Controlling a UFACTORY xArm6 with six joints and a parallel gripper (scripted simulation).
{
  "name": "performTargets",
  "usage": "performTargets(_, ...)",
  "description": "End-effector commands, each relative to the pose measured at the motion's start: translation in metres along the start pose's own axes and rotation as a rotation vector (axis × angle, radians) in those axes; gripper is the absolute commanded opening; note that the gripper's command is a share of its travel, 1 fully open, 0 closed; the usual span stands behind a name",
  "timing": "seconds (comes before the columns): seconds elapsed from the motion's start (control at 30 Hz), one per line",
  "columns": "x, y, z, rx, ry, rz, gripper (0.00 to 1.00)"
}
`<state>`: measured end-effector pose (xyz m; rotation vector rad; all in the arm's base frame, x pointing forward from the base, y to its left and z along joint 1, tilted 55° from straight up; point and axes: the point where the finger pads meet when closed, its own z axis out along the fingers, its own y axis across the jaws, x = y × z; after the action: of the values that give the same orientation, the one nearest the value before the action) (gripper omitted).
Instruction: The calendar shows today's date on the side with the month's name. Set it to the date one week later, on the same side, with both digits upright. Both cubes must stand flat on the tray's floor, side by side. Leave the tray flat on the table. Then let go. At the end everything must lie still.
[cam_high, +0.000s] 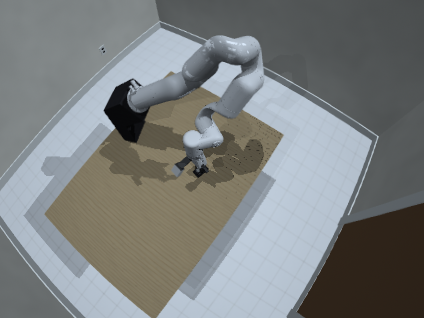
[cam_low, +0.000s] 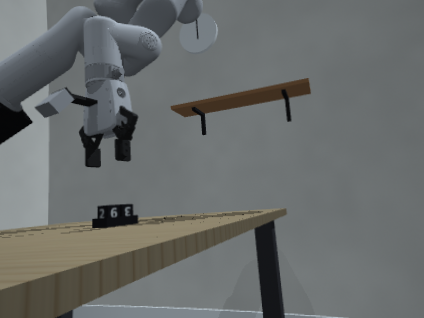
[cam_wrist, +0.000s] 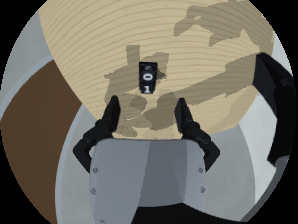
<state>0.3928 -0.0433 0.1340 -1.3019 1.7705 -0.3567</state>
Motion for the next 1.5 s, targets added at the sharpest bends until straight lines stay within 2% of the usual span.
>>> performTargets(0.0,0.000,0.000,0.000,0.001,0.000,0.000,1.00)
performTargets(0.5,0.000,0.000,-0.004,0.001,0.000,0.000,1.00)
performTargets(0.97,0.000,0.000,-0.054,0.001,0.000,0.000,1.00)
performTargets(1.23,0.000,0.000,-0.068,0.001,0.000,0.000,1.00)
performTargets(1.47,0.000,0.000,-0.069,0.001,0.000,0.000,1.00)
